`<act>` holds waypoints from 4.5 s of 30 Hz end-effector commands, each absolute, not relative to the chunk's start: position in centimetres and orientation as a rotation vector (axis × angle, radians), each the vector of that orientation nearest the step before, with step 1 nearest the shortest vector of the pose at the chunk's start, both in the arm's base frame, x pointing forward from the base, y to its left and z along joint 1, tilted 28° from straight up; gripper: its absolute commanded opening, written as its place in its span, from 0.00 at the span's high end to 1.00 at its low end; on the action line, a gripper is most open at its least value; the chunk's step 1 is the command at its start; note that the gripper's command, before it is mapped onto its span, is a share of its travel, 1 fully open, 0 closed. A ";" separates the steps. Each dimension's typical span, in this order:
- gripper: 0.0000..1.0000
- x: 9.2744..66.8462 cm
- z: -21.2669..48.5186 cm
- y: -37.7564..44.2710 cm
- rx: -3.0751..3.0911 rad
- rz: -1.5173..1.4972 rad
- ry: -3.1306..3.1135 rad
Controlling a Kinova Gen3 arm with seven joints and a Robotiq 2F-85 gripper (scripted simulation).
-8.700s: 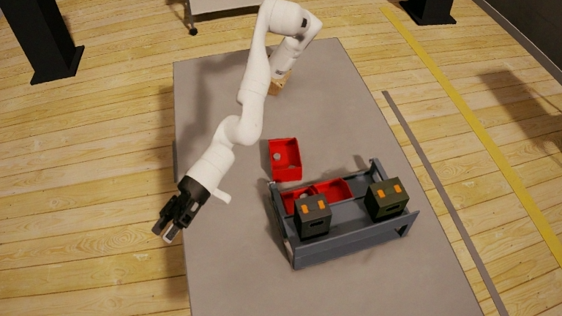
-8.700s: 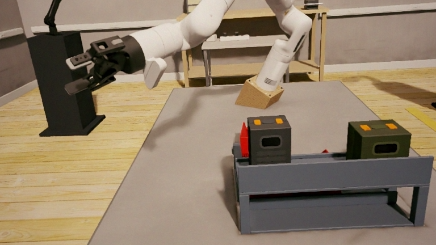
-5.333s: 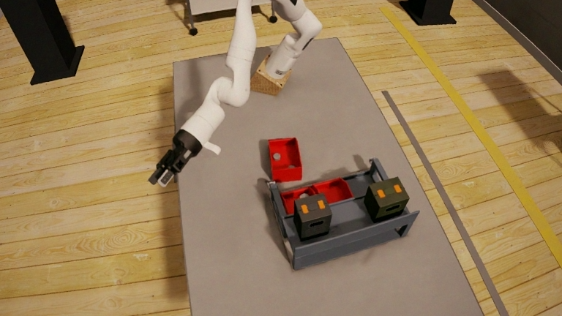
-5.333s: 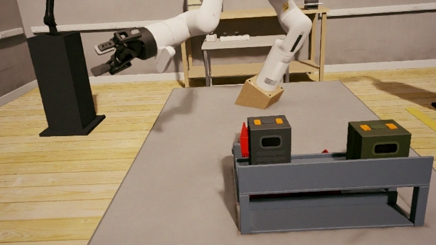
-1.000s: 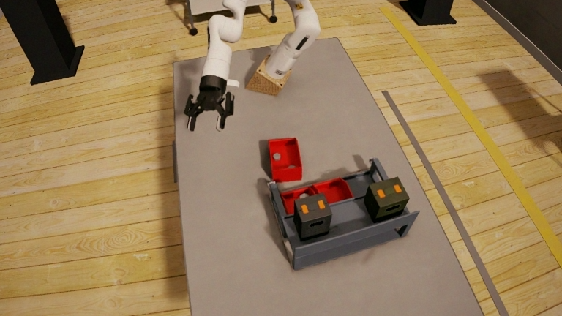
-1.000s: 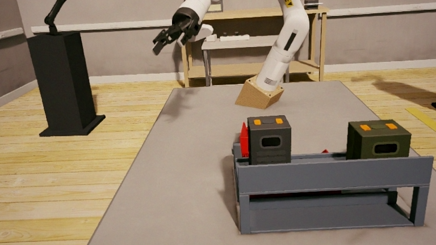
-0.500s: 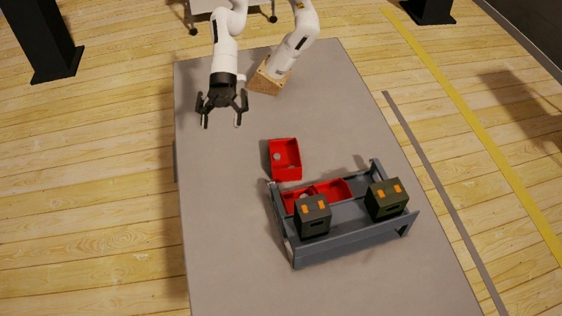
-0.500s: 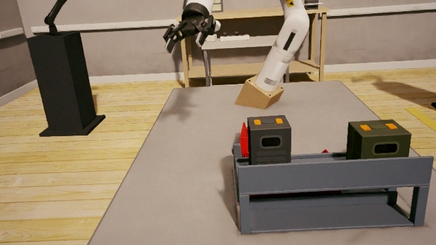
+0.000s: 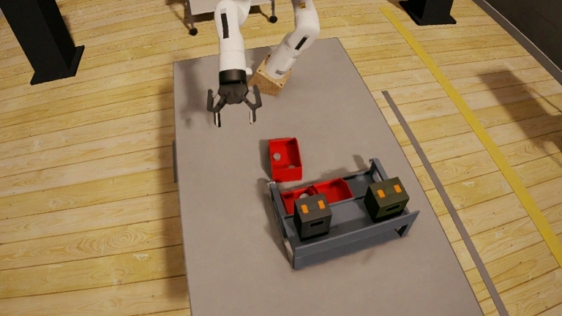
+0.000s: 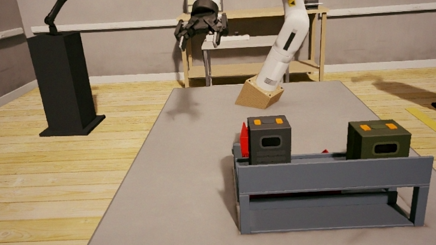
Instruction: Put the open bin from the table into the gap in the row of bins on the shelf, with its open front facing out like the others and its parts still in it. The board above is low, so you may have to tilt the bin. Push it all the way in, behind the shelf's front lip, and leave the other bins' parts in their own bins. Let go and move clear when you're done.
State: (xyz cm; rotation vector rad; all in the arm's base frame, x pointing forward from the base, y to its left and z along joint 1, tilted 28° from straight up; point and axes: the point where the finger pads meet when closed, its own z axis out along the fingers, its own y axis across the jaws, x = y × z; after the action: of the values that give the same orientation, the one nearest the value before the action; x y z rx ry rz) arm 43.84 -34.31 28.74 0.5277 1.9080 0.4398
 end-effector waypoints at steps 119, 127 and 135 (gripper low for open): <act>0.00 42.8 39.5 -10.1 0.192 0.493 2.119; 0.00 42.8 39.5 -10.1 0.192 0.493 2.119; 0.00 42.8 39.4 -10.3 0.192 0.493 2.119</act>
State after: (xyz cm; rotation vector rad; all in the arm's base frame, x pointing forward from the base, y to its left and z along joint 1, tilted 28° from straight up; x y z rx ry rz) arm 42.81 -10.18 39.38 0.1914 2.1200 0.4945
